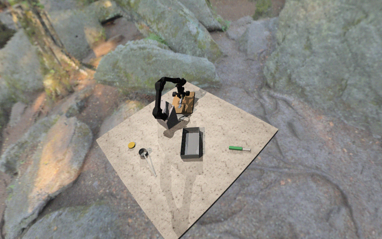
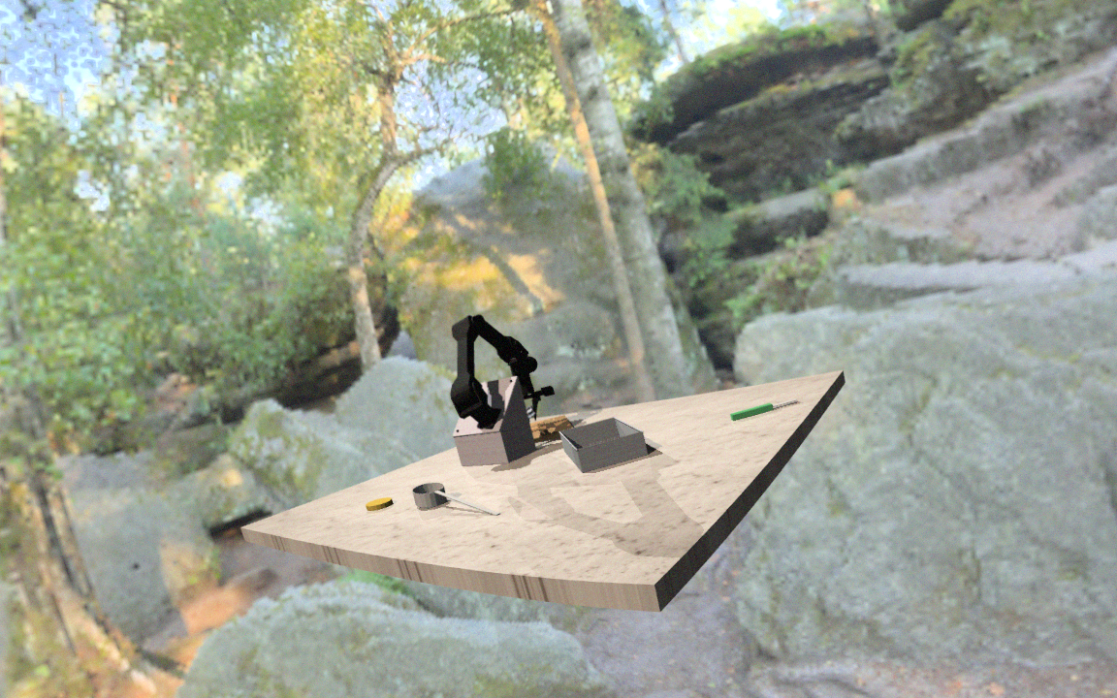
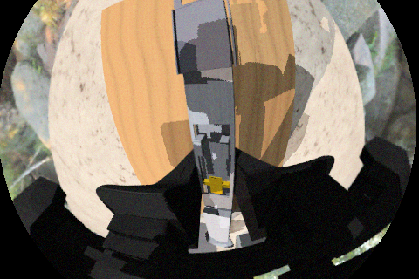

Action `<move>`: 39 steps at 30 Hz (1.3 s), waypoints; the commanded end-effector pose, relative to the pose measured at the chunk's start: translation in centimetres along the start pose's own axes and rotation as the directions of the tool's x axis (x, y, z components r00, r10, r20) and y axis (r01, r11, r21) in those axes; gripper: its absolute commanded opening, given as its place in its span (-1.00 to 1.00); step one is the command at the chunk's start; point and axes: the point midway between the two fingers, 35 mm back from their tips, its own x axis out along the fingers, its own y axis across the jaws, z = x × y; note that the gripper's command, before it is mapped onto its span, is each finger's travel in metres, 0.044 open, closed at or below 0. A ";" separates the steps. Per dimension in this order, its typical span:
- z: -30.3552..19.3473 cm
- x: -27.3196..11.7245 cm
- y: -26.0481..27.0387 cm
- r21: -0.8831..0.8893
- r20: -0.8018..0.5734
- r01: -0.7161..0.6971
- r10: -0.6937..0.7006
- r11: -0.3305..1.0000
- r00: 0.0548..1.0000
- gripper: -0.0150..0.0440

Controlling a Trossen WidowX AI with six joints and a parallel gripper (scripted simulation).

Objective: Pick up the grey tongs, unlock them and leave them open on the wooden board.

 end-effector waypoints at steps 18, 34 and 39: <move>0.3 -1.2 1.2 0.000 0.002 0.000 0.000 1.000 1.000 1.00; 0.0 -11.2 15.2 -0.001 -0.003 -0.013 0.013 1.000 1.000 1.00; 0.0 -12.4 15.2 -0.005 -0.001 -0.010 0.010 1.000 1.000 1.00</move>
